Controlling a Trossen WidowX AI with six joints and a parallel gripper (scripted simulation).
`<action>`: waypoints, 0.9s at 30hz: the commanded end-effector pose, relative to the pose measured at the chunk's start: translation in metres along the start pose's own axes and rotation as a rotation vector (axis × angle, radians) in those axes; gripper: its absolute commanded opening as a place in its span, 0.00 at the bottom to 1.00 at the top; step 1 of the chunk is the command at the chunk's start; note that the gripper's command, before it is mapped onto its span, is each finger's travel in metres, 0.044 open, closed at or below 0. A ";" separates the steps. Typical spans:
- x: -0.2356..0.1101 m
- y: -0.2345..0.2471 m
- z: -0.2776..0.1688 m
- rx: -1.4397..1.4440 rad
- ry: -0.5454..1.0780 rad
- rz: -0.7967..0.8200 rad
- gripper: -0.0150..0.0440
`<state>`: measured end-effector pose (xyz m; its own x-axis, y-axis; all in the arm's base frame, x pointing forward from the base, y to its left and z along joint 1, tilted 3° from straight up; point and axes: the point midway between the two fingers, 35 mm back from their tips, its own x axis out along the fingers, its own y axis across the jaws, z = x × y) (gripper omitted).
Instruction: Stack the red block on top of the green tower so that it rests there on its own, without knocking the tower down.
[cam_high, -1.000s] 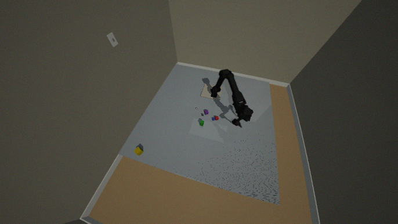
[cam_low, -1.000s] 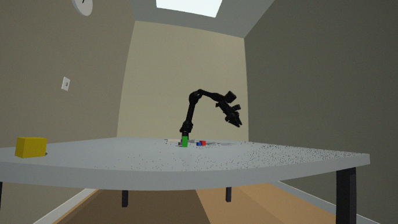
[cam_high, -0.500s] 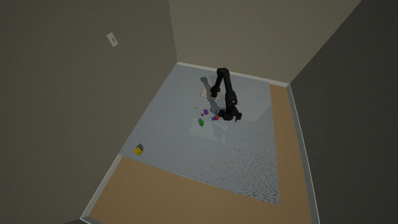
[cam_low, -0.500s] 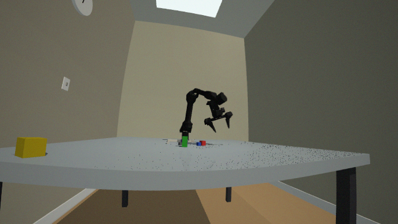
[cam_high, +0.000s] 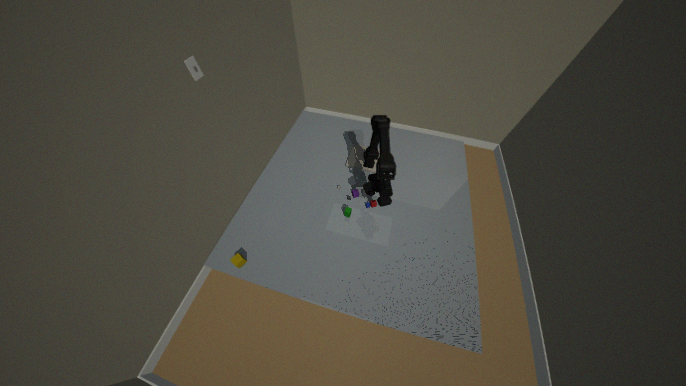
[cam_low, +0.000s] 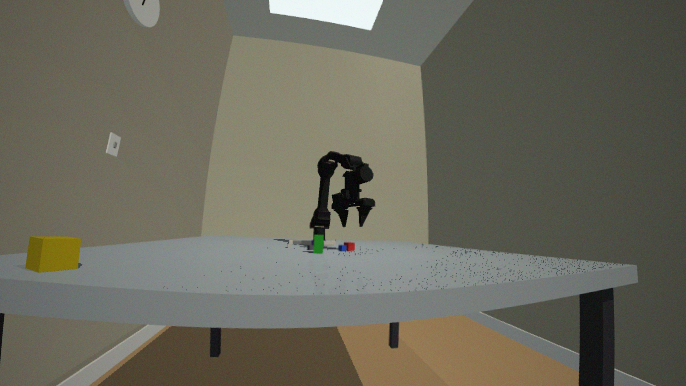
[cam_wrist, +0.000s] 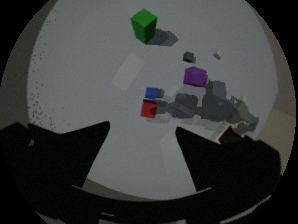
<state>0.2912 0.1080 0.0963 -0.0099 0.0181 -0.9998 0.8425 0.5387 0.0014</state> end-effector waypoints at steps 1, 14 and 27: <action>-0.001 -0.009 0.005 0.085 -0.014 -0.028 1.00; 0.039 -0.010 0.005 0.085 -0.013 -0.028 1.00; 0.054 -0.009 0.006 0.085 -0.014 -0.028 1.00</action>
<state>0.2878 0.1007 0.0488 -0.0205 -0.0002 -0.9998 0.8817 0.4714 -0.0182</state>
